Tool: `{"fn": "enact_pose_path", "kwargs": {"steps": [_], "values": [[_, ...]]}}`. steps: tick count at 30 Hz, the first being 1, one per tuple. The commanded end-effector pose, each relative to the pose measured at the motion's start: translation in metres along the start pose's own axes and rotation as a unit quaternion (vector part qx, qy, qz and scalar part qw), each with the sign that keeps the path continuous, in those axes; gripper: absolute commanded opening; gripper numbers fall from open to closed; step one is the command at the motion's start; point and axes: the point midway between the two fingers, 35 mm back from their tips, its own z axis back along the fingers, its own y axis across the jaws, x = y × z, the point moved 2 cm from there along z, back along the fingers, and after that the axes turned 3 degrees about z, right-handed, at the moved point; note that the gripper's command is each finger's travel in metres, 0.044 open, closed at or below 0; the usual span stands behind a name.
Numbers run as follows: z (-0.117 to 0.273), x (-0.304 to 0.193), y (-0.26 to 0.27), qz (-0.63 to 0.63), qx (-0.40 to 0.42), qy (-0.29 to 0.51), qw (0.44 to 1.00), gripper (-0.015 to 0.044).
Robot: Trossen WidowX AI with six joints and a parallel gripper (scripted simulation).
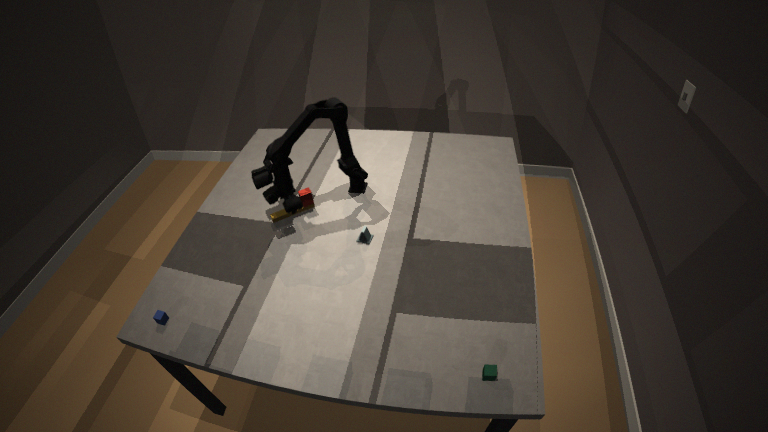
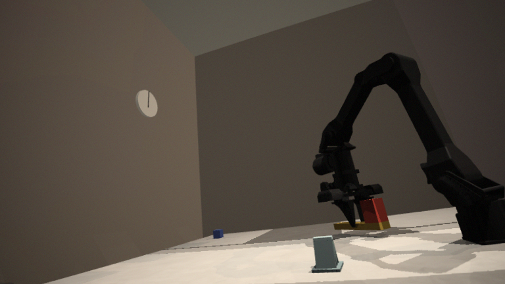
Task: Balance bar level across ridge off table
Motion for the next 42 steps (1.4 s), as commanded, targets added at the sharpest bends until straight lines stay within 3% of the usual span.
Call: {"fn": "enact_pose_path", "kwargs": {"steps": [1, 25, 42], "values": [[0.015, 0.004, 0.0, -0.001, -0.001, -0.011, 1.0, 0.0], [0.077, -0.001, 0.0, -0.002, -0.003, -0.011, 1.0, 0.0], [0.079, -0.005, 0.047, -0.066, 0.001, -0.011, 0.998, 0.0]]}}
